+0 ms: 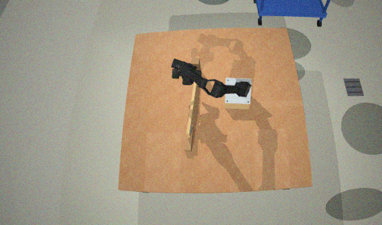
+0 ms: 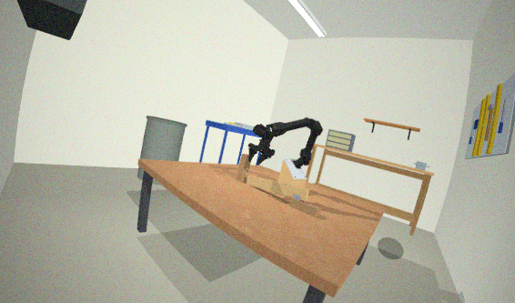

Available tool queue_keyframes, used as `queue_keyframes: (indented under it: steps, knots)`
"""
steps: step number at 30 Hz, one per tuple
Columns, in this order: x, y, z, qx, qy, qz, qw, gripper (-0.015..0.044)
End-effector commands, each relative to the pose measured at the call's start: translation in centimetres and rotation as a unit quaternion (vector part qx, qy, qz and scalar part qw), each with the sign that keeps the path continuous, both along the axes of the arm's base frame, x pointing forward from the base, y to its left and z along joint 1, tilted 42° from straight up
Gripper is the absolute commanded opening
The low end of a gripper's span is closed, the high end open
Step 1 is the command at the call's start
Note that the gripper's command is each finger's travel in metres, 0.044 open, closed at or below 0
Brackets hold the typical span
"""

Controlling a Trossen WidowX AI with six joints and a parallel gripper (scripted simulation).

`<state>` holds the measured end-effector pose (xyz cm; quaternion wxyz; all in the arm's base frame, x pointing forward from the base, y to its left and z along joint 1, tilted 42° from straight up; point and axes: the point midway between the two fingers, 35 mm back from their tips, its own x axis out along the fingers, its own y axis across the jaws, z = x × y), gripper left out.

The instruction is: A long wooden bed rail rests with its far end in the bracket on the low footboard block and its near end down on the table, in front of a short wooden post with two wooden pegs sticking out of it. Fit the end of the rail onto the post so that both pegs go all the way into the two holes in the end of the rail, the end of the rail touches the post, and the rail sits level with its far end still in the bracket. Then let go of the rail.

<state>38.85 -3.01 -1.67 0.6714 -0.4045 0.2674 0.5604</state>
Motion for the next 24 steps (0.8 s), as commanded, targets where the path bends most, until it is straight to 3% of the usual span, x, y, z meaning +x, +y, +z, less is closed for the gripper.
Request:
queue_keyframes:
  steps: [1, 24]
  knots:
    - [-3.8, 4.0, -2.7, 0.057, 0.087, 0.034, 0.994, 0.0440]
    - [-4.8, 7.1, -4.8, 0.075, 0.117, 0.043, 0.989, 0.0440]
